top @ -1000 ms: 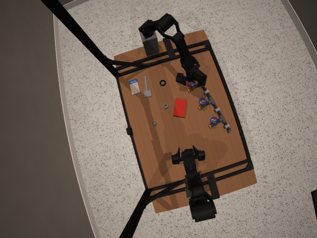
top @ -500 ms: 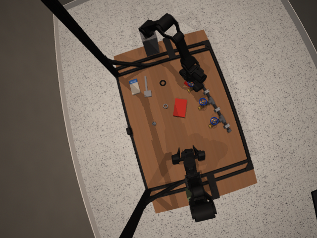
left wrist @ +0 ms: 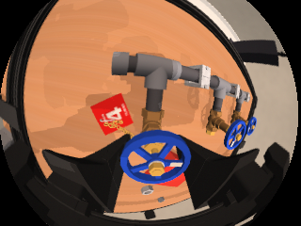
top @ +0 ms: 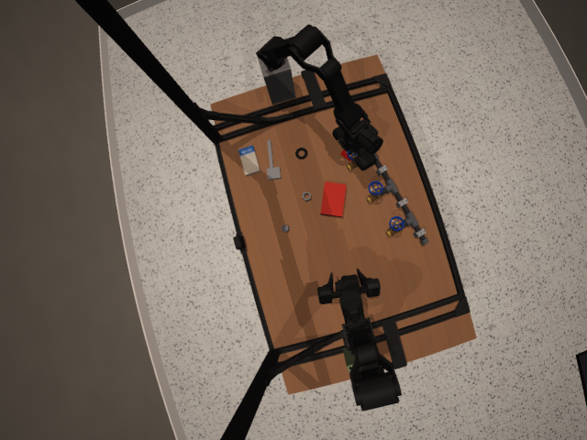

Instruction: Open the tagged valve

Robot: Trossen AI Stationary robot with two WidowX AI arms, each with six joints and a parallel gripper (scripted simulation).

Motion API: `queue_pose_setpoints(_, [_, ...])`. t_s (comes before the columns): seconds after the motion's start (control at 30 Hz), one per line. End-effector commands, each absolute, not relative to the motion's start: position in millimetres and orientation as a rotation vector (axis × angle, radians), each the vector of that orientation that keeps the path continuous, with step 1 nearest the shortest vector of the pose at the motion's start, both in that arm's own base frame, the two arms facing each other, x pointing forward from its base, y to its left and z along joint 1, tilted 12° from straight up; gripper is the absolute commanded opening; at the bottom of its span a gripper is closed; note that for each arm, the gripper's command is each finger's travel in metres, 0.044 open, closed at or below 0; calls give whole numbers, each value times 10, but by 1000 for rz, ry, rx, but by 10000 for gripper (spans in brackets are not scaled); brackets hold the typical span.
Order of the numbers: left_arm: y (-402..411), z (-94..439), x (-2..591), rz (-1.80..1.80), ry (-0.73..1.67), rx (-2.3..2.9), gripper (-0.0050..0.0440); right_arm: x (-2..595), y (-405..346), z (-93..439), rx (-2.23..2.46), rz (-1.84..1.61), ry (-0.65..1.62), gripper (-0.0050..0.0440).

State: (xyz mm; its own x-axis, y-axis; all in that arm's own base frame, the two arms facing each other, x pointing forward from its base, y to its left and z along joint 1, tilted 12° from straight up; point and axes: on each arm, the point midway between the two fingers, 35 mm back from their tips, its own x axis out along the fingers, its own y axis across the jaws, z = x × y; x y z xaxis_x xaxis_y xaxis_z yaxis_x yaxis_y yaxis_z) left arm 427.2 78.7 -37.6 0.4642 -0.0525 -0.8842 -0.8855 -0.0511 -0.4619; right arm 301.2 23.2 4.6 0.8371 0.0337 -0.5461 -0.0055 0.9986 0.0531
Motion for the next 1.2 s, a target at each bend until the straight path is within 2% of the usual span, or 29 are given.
queue_pose_setpoints(0.0, [787,-375,4272,838,873,-1471,136,3013,232,47,50,21,578,400])
queue_pose_setpoints(0.03, [787,-375,4272,838,873,-1471,136,3013,232,47,50,21,578,400])
queue_pose_setpoints(0.23, [787,-375,4272,838,873,-1471,0,3013,232,47,50,21,578,400])
queue_pose_setpoints(0.6, [787,-376,4272,873,852,-1525,0,3012,232,46,50,21,579,400])
queue_pose_setpoints(1.03, [787,-376,4272,1328,486,-2235,0,3012,232,46,50,21,579,400])
queue_pose_setpoints(1.1, [787,-376,4272,1328,486,-2235,0,3012,232,46,50,21,579,400])
queue_pose_setpoints(1.17, [787,-376,4272,1423,378,-2380,0,3012,232,46,50,21,579,400])
